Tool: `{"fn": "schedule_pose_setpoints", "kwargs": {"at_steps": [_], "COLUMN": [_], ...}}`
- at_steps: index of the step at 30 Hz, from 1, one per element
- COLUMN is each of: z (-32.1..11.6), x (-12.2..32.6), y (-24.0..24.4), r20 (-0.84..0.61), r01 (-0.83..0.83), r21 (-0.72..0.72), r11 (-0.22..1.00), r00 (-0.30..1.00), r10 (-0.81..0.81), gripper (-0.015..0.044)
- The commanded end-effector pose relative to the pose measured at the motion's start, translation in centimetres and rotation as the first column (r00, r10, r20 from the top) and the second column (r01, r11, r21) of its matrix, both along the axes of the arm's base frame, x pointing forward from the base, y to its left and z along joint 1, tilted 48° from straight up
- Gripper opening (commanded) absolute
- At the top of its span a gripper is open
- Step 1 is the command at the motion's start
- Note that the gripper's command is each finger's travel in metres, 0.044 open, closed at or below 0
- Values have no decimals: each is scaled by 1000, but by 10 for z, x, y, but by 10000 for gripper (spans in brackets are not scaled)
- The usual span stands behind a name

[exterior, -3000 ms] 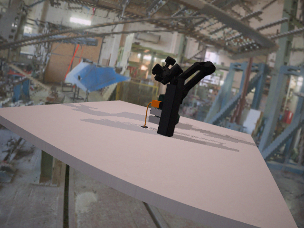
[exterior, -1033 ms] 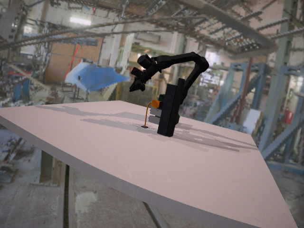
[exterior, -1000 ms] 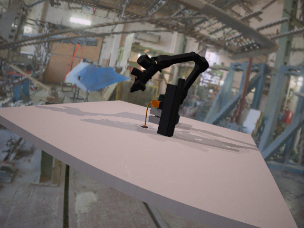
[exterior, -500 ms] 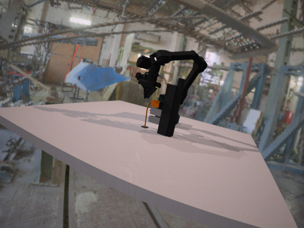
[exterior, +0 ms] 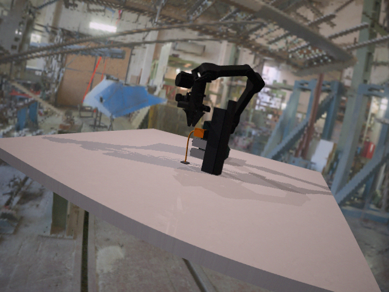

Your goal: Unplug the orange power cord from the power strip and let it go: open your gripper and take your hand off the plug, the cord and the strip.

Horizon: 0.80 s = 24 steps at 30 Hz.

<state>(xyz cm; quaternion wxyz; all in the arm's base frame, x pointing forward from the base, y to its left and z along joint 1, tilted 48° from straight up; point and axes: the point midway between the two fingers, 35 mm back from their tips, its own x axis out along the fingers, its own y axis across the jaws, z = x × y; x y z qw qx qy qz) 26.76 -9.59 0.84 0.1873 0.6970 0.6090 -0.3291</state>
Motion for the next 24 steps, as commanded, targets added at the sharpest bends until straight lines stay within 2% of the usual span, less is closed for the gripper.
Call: {"fn": "schedule_pose_setpoints", "kwargs": {"at_steps": [1,24], "z": [5,30], "x": [2,11], "y": [3,27], "r20": [-3,-3], "r01": [7,7], "r21": [4,7], "r11": [1000,1000], "r00": [1000,1000], "r10": [-7,-7], "gripper": [160,160]}}
